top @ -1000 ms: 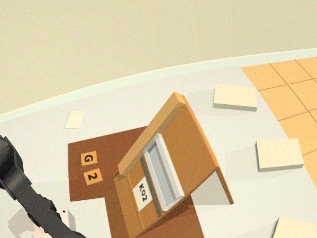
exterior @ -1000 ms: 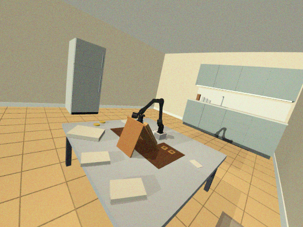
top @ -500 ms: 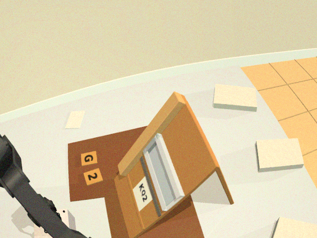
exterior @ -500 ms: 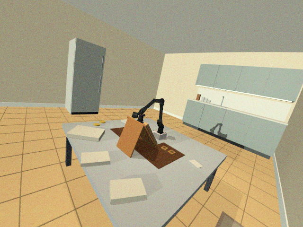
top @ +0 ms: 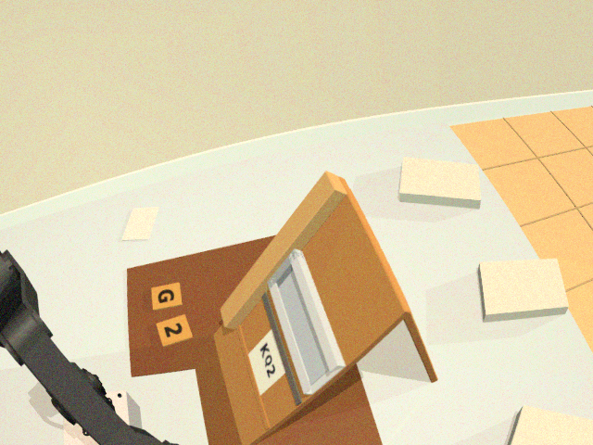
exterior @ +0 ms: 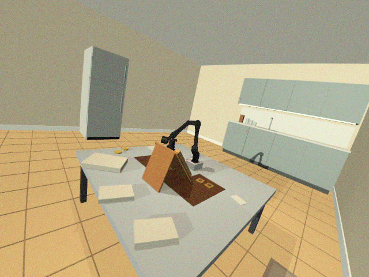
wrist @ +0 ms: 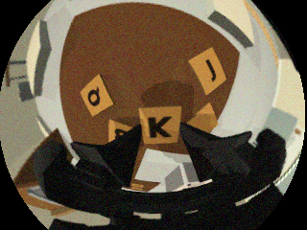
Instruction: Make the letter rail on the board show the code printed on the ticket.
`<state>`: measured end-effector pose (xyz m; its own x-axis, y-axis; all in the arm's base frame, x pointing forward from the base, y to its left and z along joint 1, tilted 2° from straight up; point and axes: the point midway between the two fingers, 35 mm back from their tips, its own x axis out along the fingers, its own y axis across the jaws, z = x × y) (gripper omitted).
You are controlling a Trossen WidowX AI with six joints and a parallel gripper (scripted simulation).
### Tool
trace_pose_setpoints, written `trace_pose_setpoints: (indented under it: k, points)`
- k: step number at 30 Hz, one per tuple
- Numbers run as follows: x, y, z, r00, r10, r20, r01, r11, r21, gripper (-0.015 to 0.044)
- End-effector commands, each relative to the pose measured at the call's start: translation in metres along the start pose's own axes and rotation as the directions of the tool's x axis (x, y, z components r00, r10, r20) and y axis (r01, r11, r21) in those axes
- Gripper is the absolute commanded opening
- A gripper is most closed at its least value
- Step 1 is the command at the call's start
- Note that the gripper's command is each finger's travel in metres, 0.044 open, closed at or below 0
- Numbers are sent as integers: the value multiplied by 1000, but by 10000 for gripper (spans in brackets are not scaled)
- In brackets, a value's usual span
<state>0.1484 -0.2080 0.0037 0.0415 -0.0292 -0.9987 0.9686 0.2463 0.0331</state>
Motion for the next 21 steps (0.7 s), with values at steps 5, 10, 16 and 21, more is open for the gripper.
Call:
trace_pose_setpoints:
  k: [5,10,16,21]
  points:
    - [-4,0,0,1000,0,8,0,1000,3,0]
    - [-6,0,0,1000,0,8,0,1000,3,0]
    - [-7,0,-1,1000,0,8,0,1000,3,0]
    - [-9,0,-2,1000,0,8,0,1000,3,0]
